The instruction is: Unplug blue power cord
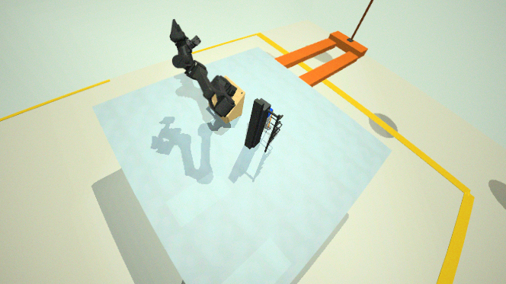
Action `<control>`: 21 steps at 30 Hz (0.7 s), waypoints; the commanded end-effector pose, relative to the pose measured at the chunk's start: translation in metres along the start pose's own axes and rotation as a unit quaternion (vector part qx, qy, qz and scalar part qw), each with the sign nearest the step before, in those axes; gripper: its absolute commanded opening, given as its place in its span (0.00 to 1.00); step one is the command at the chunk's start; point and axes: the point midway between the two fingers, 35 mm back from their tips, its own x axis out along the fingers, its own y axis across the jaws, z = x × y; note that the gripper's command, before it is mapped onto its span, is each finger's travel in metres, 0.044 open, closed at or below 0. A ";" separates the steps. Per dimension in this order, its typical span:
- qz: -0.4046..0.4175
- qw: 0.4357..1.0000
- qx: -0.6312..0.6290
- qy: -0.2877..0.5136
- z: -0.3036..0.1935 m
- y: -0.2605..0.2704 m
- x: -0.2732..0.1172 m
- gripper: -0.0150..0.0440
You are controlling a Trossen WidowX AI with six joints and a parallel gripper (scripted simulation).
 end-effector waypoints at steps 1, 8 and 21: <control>-0.002 1.000 -0.008 -0.004 0.001 -0.001 0.001 0.89; -0.103 0.939 -0.293 -0.147 0.075 -0.027 0.040 0.58; -0.468 0.575 -0.589 -0.322 0.283 -0.025 0.015 0.53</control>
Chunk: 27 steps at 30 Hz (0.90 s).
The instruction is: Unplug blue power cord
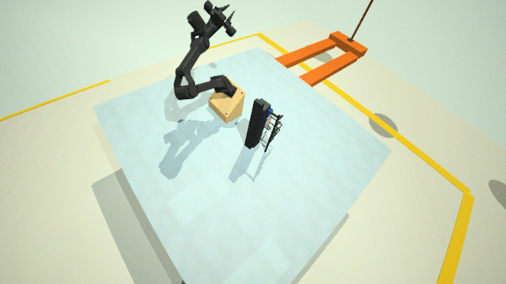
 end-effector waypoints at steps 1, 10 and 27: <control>-0.122 0.986 -0.113 0.010 0.017 -0.052 0.032 0.53; -0.385 0.860 -0.297 0.155 0.064 -0.204 0.055 0.53; -0.433 0.557 -0.274 0.654 0.085 -0.419 -0.071 0.53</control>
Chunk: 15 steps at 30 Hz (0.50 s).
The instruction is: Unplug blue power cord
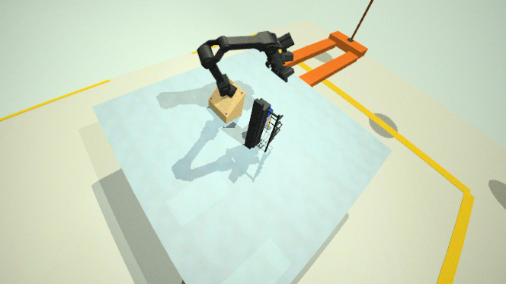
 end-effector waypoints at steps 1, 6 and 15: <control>0.073 0.986 -0.094 0.117 -0.041 -0.020 0.040 0.53; 0.205 0.933 -0.202 0.215 -0.095 -0.036 0.075 0.53; 0.210 0.931 -0.206 0.218 -0.097 -0.037 0.076 0.53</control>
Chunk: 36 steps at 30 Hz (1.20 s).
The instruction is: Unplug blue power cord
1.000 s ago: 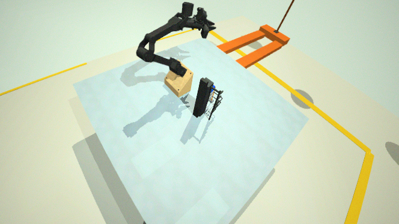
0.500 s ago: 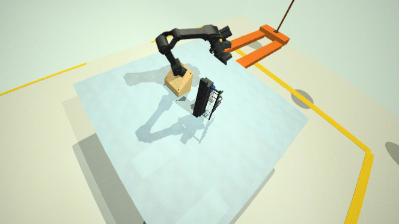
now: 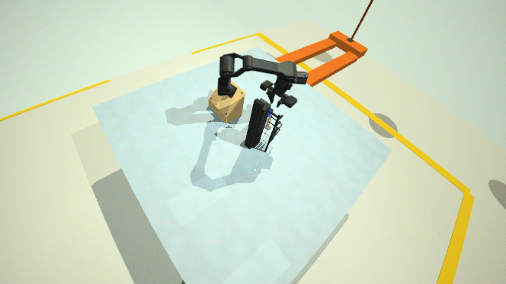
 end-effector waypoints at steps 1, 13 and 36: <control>0.003 1.000 -0.006 0.002 -0.001 0.000 0.000 0.53; 0.003 1.000 -0.006 0.002 -0.019 -0.001 0.000 0.53; 0.003 1.000 -0.006 0.003 -0.040 0.000 0.008 0.53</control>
